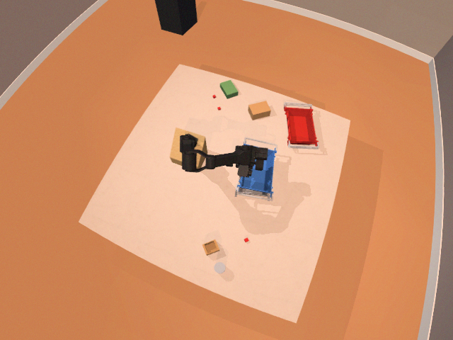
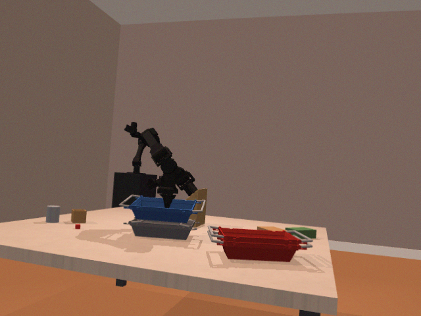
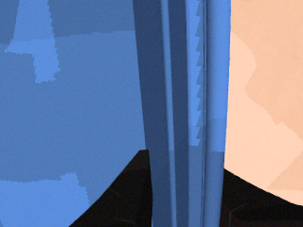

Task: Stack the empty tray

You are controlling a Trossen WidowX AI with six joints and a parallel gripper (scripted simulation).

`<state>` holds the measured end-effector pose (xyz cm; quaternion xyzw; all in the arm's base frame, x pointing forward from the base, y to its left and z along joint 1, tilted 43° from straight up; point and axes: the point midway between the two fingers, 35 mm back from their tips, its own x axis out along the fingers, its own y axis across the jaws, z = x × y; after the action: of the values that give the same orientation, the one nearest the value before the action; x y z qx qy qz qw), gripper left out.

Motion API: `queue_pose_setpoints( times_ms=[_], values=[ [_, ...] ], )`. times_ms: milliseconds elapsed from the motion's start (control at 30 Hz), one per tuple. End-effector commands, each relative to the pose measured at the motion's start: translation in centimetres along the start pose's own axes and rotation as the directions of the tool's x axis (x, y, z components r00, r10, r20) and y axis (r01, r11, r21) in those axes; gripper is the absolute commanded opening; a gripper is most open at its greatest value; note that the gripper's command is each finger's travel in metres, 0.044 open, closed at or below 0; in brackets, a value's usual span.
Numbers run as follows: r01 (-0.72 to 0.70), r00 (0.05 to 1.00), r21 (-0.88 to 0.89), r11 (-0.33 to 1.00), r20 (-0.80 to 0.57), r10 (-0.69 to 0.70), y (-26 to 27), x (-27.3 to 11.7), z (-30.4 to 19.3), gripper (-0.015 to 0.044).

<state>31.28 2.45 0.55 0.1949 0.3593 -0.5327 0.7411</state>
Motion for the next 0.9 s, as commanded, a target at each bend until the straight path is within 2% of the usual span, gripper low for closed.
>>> queue_pose_setpoints(
  times_ms=[0,267,867],
  values=[
    [0.001,1.000,0.000,1.000,0.000,-0.001,0.0,0.0,0.0,0.0000],
    [0.031,1.000,-0.009,0.999,0.002,-0.031,-0.9,1.4,0.1,0.0000],
    [0.032,0.999,-0.009,0.999,0.002,-0.032,-1.0,1.5,0.1,0.0000]
  ],
)
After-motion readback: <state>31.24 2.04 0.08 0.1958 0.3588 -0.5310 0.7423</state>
